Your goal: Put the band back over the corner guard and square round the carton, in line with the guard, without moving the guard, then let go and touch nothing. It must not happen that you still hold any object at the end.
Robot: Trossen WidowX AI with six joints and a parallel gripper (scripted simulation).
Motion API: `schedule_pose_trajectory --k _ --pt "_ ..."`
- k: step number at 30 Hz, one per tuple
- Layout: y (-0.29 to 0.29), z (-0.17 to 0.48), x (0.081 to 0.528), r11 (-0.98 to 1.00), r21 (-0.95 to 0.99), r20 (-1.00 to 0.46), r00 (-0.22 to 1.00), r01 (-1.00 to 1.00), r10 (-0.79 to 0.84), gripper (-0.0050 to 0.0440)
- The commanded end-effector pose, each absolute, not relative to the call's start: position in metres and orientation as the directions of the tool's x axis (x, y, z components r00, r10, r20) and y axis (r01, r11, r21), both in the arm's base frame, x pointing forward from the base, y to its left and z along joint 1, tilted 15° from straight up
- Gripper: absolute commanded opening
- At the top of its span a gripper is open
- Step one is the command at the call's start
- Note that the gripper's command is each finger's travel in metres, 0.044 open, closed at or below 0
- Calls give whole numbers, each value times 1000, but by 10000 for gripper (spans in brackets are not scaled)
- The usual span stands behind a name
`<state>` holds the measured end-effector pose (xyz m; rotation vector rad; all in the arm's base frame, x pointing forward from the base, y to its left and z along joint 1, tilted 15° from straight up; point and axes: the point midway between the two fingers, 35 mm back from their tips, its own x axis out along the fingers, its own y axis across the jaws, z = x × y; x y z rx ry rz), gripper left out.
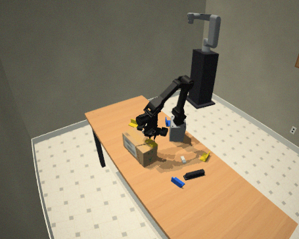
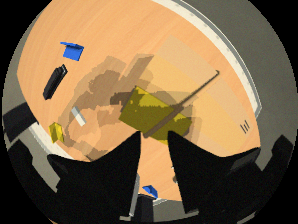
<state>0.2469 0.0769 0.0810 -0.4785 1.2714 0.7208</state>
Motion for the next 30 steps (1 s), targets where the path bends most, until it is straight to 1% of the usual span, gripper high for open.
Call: schedule_pose_trajectory --k 1,3,6,10,12,30 --pt "77 85 248 690 60 -966 133 -721 223 122" --pt "75 83 254 694 64 -967 127 -717 220 74" --pt "67 88 286 693 66 -967 124 -718 221 2" --pt "49 89 331 691 69 -967 122 -719 223 0" --pt "42 88 345 691 70 -967 122 -719 224 0" --pt "45 73 349 691 70 -967 122 -720 224 0"
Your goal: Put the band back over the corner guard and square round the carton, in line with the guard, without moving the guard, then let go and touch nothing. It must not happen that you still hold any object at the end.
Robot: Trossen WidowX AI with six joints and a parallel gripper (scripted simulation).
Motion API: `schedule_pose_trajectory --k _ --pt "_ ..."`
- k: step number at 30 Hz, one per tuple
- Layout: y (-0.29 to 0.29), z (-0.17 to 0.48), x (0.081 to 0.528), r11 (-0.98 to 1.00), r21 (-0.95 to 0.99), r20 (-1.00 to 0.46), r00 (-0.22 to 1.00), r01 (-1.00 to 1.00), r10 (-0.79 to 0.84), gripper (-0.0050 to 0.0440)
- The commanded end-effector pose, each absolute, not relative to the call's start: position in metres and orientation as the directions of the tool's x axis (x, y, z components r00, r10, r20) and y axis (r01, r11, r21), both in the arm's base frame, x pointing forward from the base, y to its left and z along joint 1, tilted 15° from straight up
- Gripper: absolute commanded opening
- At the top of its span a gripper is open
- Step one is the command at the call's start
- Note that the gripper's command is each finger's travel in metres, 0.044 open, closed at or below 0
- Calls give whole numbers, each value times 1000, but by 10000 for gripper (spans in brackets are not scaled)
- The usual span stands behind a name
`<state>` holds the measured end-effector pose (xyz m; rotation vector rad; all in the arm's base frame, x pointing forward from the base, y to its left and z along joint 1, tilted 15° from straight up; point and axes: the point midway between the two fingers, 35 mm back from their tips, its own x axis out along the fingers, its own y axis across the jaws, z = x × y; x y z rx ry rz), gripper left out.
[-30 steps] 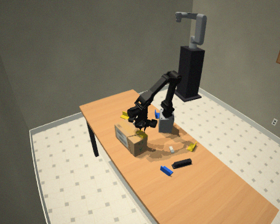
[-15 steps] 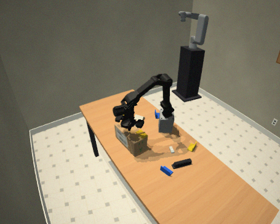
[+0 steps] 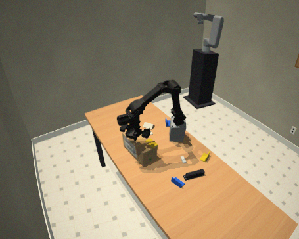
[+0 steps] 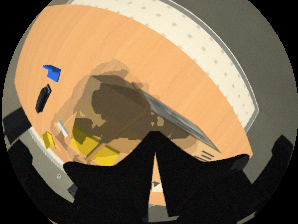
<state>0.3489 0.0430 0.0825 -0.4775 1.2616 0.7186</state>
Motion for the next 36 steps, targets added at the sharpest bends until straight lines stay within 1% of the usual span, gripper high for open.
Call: schedule_pose_trajectory --k 1,17,36 --pt "45 71 350 691 70 -967 122 -720 224 0" --pt "50 50 352 691 70 -967 122 -720 224 0" --pt "51 50 352 691 70 -967 122 -720 224 0"
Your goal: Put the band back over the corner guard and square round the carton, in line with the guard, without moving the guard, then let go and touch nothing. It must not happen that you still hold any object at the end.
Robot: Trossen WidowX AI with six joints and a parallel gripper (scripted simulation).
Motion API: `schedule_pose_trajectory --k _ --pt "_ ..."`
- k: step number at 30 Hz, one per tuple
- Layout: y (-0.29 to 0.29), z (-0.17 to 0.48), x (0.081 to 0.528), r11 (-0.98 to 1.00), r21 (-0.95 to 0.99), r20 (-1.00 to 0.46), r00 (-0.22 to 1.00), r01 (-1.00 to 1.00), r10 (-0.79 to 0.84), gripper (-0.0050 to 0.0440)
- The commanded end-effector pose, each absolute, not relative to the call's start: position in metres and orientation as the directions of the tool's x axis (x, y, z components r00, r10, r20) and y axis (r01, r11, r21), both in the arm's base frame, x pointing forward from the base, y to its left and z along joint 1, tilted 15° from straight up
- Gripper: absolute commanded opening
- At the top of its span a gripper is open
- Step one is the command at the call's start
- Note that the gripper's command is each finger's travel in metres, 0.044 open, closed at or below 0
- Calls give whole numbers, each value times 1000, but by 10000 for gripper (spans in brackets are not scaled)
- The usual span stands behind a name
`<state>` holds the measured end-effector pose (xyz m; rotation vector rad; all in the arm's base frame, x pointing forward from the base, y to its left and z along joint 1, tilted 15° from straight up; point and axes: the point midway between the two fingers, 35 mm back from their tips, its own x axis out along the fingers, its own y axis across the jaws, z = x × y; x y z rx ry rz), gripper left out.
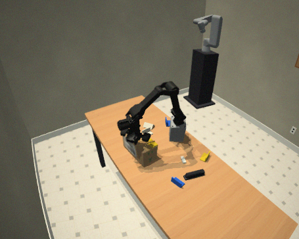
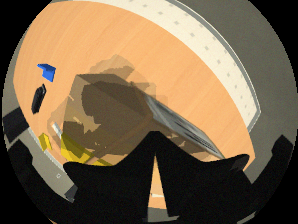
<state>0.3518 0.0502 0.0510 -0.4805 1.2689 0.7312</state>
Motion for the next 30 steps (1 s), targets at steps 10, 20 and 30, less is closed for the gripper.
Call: schedule_pose_trajectory --k 10,20,30 --pt "70 54 348 691 70 -967 121 -720 224 0" --pt "89 58 344 691 69 -967 121 -720 224 0" --pt "110 62 337 691 70 -967 122 -719 224 0"
